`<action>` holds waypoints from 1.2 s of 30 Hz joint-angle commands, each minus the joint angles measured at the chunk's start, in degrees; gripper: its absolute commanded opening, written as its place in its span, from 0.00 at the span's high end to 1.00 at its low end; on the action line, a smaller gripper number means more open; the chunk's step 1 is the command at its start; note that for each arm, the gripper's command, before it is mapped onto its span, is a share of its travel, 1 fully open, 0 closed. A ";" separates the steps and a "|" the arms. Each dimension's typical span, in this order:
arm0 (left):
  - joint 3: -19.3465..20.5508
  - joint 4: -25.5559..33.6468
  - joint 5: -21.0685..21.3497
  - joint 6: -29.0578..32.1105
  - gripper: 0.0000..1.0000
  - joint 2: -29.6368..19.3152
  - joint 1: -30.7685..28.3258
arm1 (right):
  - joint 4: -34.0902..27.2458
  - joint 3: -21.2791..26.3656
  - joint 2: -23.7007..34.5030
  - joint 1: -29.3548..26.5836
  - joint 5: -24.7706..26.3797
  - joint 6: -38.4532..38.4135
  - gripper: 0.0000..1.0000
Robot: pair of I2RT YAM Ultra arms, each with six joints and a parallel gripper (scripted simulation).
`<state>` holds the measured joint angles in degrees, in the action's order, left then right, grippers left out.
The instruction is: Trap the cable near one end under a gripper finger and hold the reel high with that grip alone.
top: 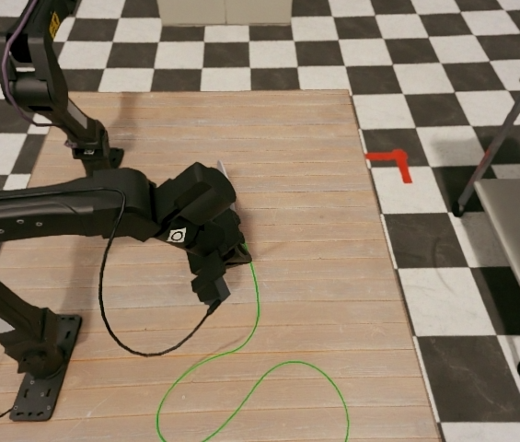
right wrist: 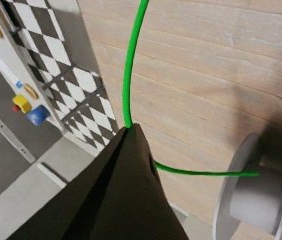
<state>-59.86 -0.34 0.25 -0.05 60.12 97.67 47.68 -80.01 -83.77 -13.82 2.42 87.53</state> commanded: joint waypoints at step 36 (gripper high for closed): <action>0.83 0.53 -0.72 0.30 0.00 -0.18 -0.58 | -0.52 1.72 4.74 -2.62 -5.40 5.98 1.00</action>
<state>-59.86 -0.34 0.25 -0.05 60.12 97.67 48.23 -77.73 -80.73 -15.57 -1.85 92.92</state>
